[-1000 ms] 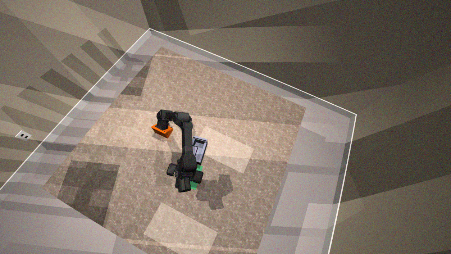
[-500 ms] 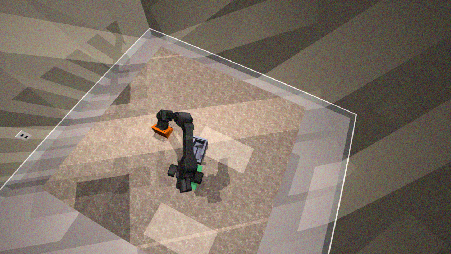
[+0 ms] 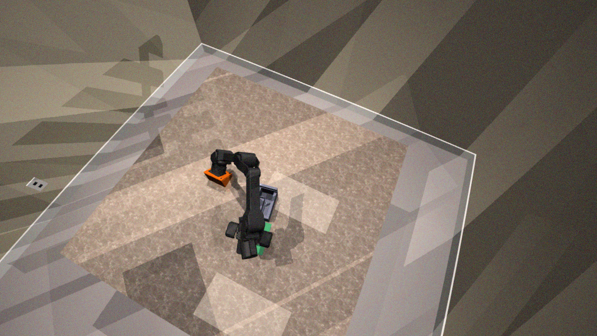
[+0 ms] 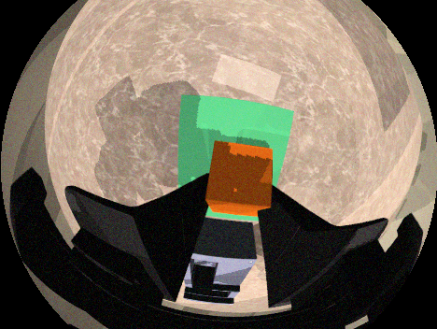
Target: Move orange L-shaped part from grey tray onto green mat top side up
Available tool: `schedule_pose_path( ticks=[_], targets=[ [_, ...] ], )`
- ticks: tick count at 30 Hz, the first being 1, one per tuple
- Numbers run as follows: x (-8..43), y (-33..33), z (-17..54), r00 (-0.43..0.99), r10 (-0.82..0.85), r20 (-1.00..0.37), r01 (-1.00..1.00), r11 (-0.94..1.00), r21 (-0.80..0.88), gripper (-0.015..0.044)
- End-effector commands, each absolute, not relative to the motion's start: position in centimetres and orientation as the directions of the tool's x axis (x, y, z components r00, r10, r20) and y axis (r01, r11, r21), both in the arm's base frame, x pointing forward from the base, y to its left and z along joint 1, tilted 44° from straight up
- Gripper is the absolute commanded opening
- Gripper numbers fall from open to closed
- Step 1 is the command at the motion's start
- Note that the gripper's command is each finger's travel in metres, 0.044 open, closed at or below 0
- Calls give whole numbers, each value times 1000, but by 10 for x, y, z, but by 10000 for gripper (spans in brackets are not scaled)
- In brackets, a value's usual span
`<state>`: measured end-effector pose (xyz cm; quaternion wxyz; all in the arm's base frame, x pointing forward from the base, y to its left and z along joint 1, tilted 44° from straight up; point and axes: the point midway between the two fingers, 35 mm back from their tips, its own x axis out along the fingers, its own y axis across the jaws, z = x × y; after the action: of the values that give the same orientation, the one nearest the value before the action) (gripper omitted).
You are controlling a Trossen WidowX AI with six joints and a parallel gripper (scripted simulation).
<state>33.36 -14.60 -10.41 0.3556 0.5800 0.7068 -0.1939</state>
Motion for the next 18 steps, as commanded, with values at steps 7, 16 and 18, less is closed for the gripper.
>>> schedule_pose_path(
  ticks=[7,16,18],
  targets=[
    [334,-146,-104,-74,682,-728,958,252,138,157],
    [339,-174,-76,-60,679,-731,966,224,128,394],
    [340,-189,-61,-53,678,-733,970,209,123,400]
  ],
)
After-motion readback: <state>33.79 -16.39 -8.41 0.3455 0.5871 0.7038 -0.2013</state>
